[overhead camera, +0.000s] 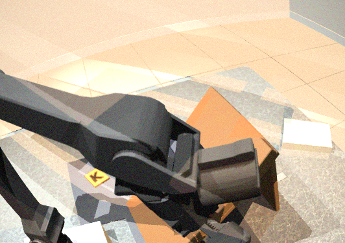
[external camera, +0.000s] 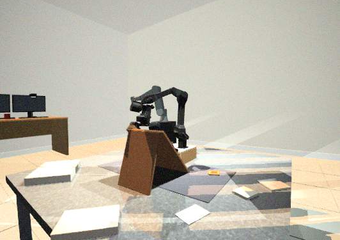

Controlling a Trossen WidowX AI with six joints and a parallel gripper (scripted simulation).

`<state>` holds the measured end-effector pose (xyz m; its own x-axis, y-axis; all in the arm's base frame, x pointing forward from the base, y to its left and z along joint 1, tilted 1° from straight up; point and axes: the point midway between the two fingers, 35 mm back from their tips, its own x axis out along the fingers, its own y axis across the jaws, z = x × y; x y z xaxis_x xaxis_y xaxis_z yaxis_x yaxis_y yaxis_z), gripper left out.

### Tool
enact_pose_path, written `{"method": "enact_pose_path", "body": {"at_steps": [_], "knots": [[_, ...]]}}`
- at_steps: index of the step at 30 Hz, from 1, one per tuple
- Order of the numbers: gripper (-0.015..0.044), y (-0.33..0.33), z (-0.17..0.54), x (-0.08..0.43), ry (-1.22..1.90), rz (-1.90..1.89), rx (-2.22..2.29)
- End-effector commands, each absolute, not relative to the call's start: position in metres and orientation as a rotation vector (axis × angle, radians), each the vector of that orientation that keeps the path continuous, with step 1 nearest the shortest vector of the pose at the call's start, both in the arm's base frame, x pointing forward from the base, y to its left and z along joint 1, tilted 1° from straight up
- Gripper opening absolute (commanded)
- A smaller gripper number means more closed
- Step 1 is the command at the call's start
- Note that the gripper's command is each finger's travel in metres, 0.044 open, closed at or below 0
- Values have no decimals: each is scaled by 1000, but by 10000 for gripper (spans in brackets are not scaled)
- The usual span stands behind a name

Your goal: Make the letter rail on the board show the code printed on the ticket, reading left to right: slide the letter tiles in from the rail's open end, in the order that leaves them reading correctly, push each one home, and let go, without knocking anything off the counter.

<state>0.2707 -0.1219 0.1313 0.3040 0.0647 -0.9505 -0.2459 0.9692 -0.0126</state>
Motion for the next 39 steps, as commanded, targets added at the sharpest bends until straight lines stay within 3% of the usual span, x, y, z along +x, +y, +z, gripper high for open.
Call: {"method": "enact_pose_path", "body": {"at_steps": [1, 9, 39], "knots": [[340, -166, 90, 249, 1353, -70, 113], [340, -230, 9, 173, 1436, -731, 690], [340, -226, -29, 168, 1437, -745, 702]]}}
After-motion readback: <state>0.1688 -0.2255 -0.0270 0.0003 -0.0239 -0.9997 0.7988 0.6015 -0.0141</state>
